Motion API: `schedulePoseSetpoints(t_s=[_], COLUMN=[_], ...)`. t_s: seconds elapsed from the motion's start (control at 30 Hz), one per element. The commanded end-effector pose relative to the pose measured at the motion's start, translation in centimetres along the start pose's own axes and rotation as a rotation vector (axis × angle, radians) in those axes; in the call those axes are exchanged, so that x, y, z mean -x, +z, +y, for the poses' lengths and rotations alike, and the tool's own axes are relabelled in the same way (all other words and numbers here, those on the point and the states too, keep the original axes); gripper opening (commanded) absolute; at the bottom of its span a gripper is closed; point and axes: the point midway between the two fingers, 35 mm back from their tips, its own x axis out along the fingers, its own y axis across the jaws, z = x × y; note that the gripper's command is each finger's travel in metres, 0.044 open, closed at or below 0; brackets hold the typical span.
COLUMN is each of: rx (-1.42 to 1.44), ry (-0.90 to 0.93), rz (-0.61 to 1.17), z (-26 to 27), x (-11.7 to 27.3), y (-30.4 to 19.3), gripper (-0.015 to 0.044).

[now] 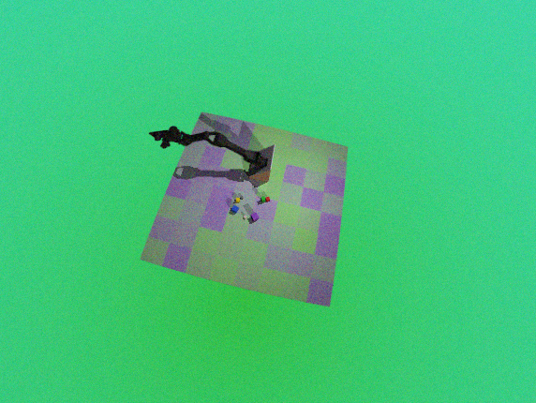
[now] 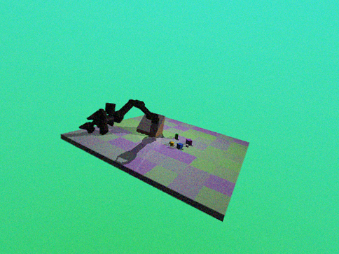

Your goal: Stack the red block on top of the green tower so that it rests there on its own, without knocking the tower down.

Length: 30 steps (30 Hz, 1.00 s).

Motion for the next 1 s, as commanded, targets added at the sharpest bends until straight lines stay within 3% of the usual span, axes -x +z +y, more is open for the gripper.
schedulePoseSetpoints(t_s=[0.0,0.23,0.47,0.97], rx=[-0.265,-0.661,-1.020,-1.505], ry=[0.077,0.247,0.480,1.150], rz=[-0.111,-0.286,-0.444,-0.644], z=[0.5,0.2,-1.7,-9.1], x=[0.9,4.1,9.6,28.3], y=[6.1,16.1,26.0,41.3], gripper=[0.0440,0.0440,0.0440,0.0440])
